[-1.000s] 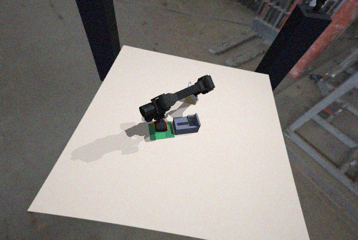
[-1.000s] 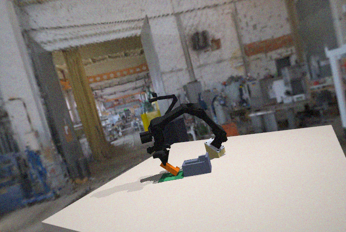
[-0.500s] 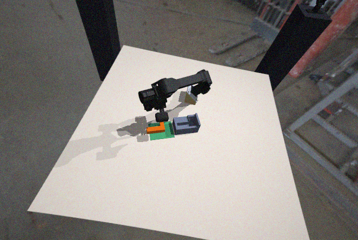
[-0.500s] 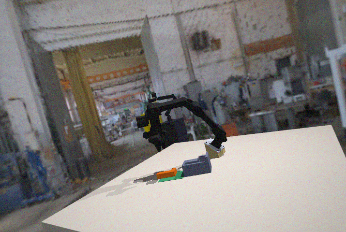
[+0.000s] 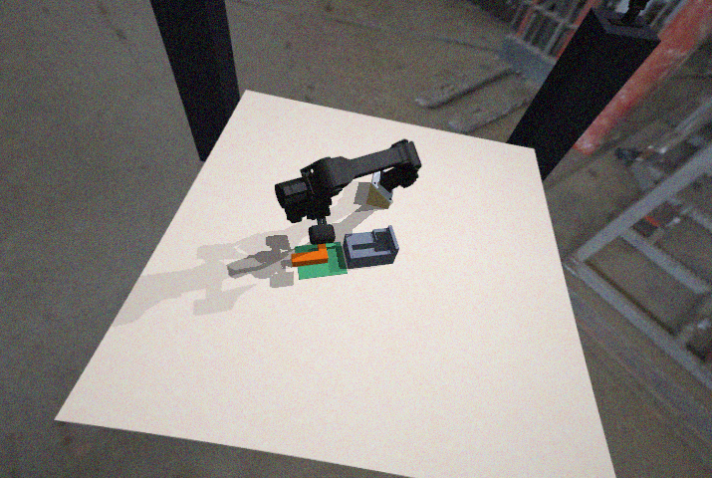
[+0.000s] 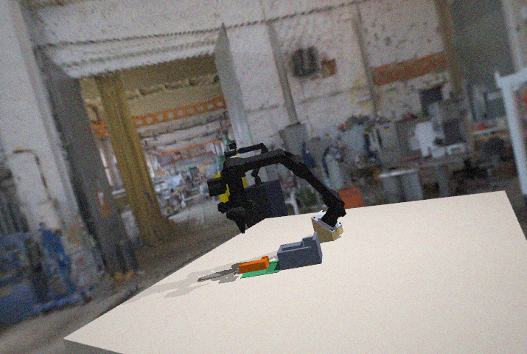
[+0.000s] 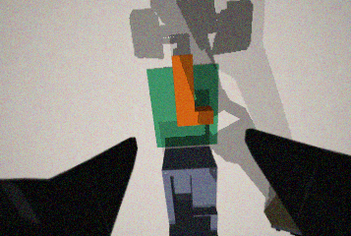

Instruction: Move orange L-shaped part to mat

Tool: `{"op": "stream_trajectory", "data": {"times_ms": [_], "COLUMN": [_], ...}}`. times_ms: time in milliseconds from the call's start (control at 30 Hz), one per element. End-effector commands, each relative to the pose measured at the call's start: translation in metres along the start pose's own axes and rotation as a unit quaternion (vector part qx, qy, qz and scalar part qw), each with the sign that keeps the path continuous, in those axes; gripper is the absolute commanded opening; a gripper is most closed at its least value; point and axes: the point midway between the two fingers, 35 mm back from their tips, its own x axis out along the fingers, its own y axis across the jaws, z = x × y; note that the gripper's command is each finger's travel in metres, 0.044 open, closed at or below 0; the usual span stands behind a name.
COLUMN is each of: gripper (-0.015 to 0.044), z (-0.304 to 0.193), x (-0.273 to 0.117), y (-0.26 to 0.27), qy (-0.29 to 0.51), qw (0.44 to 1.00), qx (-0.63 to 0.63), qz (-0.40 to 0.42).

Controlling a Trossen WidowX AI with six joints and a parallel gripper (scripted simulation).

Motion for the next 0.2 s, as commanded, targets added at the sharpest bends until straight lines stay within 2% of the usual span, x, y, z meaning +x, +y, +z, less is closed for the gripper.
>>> {"op": "stream_trajectory", "data": {"times_ms": [0,167], "gripper": [0.0400,0.0400], "z": [-0.0002,-0.0002], "x": [0.0013,0.0013], "y": [-0.0006,-0.0006], "qy": [0.002,0.002], "qw": [1.000,1.000], "qx": [0.002,0.002], "qz": [0.000,0.000]}}
